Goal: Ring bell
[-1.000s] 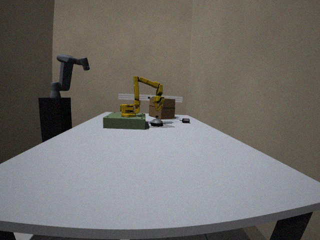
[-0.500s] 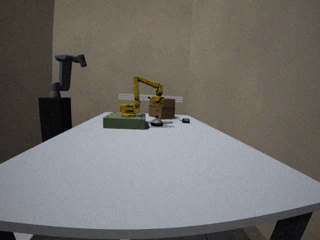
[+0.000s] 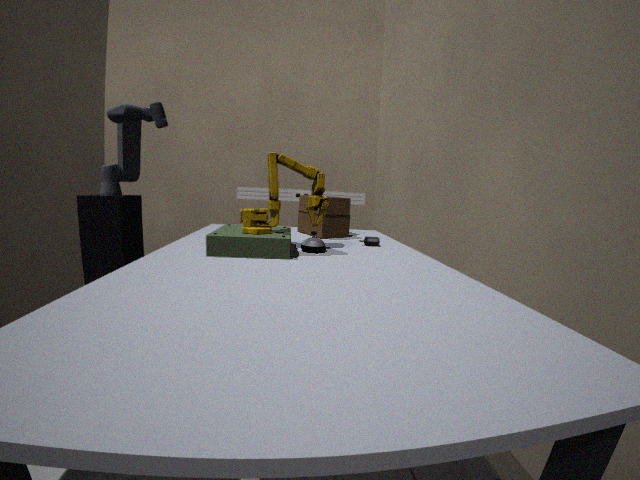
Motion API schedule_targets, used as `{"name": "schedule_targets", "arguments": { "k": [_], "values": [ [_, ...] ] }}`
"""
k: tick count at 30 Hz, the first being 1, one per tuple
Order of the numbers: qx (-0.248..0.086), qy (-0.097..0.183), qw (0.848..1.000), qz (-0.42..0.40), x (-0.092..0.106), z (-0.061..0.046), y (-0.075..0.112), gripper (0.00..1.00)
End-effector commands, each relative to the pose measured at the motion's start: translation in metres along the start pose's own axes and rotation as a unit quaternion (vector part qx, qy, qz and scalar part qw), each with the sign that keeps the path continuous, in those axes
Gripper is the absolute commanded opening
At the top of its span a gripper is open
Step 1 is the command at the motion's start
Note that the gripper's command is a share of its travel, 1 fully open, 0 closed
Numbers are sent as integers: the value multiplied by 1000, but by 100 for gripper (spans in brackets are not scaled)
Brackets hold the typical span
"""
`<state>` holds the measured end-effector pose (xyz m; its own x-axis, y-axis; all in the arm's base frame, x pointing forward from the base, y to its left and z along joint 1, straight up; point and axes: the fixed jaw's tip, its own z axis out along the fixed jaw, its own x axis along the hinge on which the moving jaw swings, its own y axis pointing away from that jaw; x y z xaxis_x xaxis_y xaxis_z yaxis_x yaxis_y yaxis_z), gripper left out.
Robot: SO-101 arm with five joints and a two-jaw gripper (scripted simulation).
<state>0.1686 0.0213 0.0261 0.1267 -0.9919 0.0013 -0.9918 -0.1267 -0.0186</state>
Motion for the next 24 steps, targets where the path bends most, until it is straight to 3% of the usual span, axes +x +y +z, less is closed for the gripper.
{"name": "schedule_targets", "arguments": {
  "k": [1,24],
  "values": [
    [-7,-1,1000,1,2,8,2,0],
    [-12,-1,1000,1,2,15,4,0]
  ]
}}
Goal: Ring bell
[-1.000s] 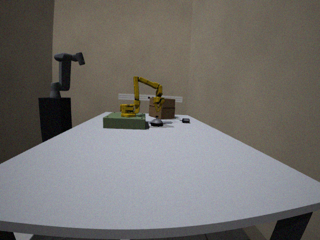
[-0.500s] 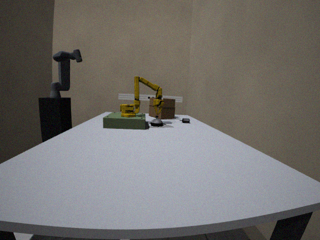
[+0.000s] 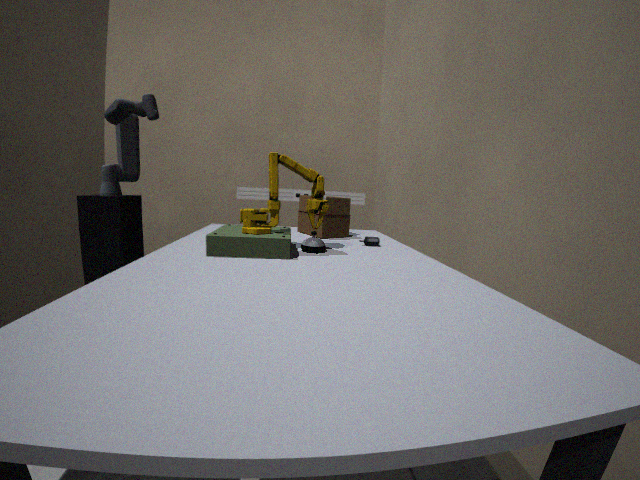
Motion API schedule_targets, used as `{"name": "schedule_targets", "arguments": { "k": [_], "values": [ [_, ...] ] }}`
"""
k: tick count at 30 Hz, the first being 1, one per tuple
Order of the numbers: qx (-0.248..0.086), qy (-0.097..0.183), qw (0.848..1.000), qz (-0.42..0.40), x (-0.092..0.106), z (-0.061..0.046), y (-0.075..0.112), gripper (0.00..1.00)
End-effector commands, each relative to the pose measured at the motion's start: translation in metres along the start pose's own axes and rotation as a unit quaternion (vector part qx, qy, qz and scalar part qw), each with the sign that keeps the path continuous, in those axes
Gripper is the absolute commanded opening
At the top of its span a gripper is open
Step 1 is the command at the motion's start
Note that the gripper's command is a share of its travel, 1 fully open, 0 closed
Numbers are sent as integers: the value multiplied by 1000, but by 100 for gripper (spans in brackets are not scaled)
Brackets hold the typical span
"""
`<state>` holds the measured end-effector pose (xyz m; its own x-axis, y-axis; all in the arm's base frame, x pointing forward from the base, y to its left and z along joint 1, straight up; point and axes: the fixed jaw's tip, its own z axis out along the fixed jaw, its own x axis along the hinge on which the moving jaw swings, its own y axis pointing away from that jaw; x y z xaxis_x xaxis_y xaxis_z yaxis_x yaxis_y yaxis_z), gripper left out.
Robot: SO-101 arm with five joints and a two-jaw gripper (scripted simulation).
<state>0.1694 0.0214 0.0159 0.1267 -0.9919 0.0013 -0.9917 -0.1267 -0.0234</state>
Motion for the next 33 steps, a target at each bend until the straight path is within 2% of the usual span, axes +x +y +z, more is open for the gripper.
{"name": "schedule_targets", "arguments": {
  "k": [1,33],
  "values": [
    [-17,-1,1000,1,2,5,5,0],
    [-24,-1,1000,1,2,11,7,0]
  ]
}}
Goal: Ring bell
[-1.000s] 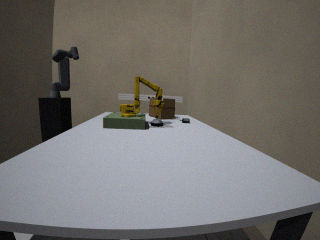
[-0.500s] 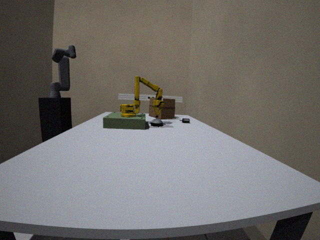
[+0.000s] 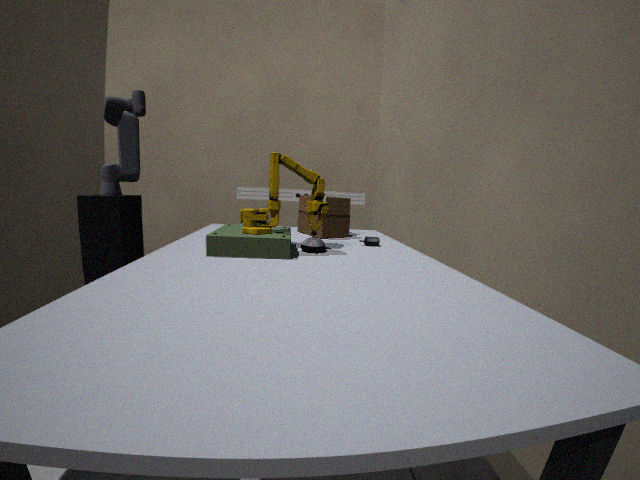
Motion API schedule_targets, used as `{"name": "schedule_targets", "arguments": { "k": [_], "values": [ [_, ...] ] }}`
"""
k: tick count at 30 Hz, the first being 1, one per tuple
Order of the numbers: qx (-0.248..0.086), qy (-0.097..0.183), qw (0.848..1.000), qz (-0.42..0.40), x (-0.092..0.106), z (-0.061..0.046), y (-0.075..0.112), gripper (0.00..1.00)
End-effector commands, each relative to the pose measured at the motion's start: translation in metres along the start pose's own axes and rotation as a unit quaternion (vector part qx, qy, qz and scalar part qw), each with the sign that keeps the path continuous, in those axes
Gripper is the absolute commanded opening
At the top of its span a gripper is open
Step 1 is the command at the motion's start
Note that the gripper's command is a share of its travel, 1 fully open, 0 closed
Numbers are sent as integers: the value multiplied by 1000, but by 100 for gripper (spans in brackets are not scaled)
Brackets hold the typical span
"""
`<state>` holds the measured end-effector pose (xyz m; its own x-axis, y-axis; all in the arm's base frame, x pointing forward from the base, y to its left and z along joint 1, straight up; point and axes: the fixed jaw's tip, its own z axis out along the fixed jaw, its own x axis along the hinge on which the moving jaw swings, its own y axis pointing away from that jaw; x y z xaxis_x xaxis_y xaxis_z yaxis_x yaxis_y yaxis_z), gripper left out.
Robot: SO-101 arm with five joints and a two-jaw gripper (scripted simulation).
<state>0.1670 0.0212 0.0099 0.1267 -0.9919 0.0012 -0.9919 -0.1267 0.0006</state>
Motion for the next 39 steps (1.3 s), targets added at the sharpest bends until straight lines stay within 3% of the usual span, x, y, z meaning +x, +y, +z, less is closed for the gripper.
{"name": "schedule_targets", "arguments": {
  "k": [1,39],
  "values": [
    [-12,-1,1000,1,2,5,4,0],
    [-12,-1,1000,1,2,11,4,0]
  ]
}}
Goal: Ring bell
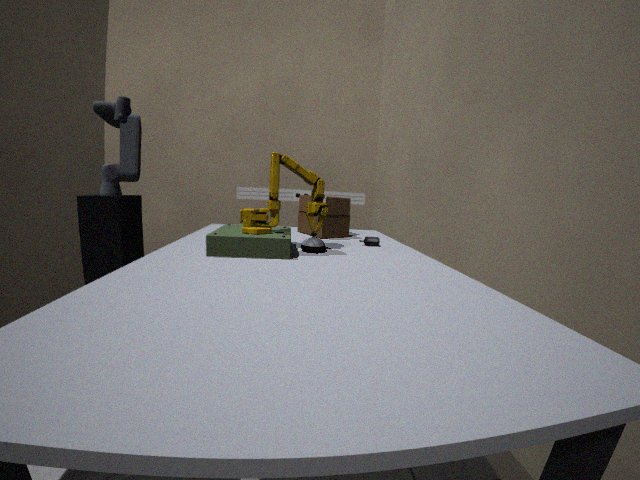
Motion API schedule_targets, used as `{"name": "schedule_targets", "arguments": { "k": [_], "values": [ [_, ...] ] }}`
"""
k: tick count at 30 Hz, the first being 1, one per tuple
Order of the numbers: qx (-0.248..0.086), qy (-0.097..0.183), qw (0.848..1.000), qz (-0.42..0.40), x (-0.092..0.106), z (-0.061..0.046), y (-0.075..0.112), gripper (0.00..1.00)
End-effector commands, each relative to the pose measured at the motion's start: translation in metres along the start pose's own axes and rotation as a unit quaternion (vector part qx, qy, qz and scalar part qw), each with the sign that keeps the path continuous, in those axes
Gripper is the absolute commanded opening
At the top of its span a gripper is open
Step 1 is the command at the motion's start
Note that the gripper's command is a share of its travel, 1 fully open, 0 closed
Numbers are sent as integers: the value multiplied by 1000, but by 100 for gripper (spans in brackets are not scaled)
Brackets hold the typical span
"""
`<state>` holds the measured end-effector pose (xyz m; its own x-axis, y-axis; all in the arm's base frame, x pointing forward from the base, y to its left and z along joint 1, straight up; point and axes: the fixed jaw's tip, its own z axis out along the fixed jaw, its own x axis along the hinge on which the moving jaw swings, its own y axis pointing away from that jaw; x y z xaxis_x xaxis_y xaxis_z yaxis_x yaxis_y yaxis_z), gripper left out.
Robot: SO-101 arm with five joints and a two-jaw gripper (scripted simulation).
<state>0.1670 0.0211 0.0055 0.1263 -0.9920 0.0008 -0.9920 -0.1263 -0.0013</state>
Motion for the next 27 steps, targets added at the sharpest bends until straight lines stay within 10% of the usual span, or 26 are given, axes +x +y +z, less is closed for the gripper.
{"name": "schedule_targets", "arguments": {
  "k": [1,27],
  "values": [
    [-13,0,1000,1,2,6,4,0],
    [-13,0,1000,1,2,-3,4,0]
  ]
}}
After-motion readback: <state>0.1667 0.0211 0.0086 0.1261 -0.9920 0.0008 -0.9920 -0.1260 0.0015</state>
